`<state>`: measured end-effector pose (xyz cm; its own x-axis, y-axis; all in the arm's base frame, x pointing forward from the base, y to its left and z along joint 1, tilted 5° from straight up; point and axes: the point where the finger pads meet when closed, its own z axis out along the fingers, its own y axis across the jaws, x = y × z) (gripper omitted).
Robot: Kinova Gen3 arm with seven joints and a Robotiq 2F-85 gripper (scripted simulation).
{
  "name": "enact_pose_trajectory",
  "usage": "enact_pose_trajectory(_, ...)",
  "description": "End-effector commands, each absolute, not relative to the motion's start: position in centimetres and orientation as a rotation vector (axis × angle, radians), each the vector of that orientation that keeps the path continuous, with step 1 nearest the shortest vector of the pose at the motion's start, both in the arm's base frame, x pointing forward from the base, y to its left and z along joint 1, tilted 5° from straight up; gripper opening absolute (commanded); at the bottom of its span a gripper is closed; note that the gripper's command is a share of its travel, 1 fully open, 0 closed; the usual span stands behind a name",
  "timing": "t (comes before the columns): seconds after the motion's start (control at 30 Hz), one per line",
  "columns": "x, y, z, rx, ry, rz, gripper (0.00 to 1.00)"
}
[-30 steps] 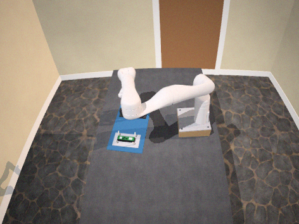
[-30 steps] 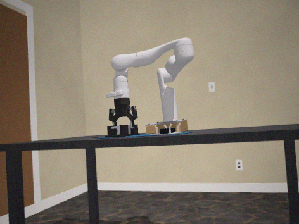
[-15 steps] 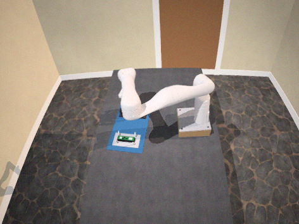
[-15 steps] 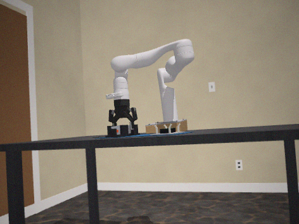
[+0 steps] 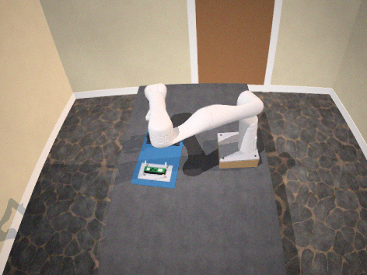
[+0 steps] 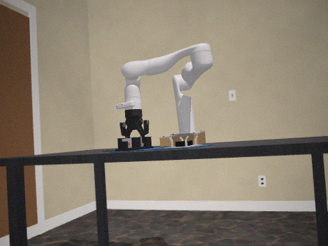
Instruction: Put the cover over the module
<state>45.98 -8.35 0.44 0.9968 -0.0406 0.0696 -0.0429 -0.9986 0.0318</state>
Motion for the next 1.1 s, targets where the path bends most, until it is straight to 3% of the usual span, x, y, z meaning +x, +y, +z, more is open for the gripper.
enact_pose_trajectory(0.0,46.03,-8.35,0.52,3.106,-0.065,0.11,0.7)
enact_pose_trajectory(0.77,46.03,-8.35,0.52,3.106,-0.065,0.11,0.7)
enact_pose_trajectory(0.8,46.03,-8.35,0.52,3.106,-0.065,0.11,0.0)
enact_pose_trajectory(1.07,46.03,-8.35,0.52,3.106,-0.065,0.11,0.0)
